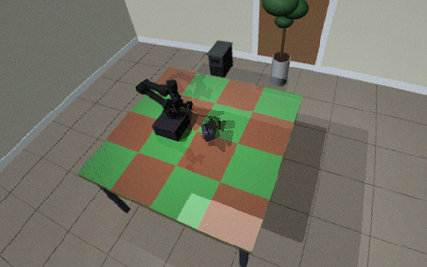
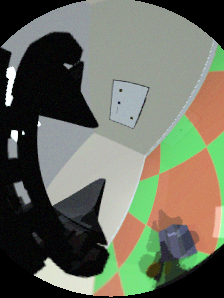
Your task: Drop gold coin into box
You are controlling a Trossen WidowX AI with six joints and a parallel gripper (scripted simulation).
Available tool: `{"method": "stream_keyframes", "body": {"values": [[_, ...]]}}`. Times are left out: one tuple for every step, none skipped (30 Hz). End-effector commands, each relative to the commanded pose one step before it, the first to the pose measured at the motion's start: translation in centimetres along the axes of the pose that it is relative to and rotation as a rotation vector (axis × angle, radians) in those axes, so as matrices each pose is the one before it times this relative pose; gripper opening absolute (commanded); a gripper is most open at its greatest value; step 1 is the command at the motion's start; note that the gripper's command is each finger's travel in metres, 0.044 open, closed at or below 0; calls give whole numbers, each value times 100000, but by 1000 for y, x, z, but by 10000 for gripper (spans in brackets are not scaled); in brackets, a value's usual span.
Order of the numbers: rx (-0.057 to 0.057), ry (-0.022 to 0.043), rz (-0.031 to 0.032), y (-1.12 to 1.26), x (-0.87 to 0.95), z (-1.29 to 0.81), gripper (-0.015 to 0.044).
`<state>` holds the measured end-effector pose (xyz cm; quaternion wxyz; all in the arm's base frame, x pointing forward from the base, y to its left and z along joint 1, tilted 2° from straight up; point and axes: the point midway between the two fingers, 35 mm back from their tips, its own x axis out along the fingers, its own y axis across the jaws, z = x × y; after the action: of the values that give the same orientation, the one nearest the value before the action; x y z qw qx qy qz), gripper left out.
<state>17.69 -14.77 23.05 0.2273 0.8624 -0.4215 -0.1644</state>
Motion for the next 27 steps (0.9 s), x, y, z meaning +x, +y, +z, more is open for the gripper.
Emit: {"method": "stream_keyframes", "body": {"values": [[-1053, -251, -752, -125, 50, -69, 374], [-3155, -730, -2265, -376, 149, -207, 347], [-5244, -1138, -3805, -627, 252, -354, 321], [-6432, -1266, -4732, -766, 320, -459, 295], [-6412, -1117, -4781, -755, 335, -490, 269], [-6385, -968, -4820, -740, 350, -520, 242], [-6358, -820, -4853, -724, 365, -549, 216], [-6330, -673, -4880, -706, 381, -578, 190], [-6301, -528, -4902, -687, 396, -606, 164], [-6272, -385, -4919, -666, 411, -633, 161], [-6231, -243, -4923, -642, 426, -657, 161], [-6210, -104, -4938, -619, 442, -683, 161], [-6176, 34, -4942, -593, 458, -706, 161], [-6141, 169, -4941, -567, 474, -728, 161], [-6105, 302, -4937, -538, 491, -748, 161], [-6066, 433, -4929, -509, 507, -767, 161], [-6026, 562, -4918, -478, 524, -784, 161], [-5983, 689, -4904, -447, 540, -800, 161], [-5939, 813, -4887, -414, 557, -813, 161], [-5891, 936, -4868, -381, 574, -825, 161], [-5829, 1035, -4828, -319, 593, -833, 161], [-5785, 1157, -4812, -286, 612, -842, 161], [-5729, 1277, -4785, -251, 630, -846, 161], [-5670, 1394, -4756, -215, 648, -849, 161], [-5609, 1511, -4724, -180, 667, -850, 161], [-5544, 1626, -4690, -144, 685, -848, 161], [-5477, 1739, -4653, -109, 704, -844, 161]]}}
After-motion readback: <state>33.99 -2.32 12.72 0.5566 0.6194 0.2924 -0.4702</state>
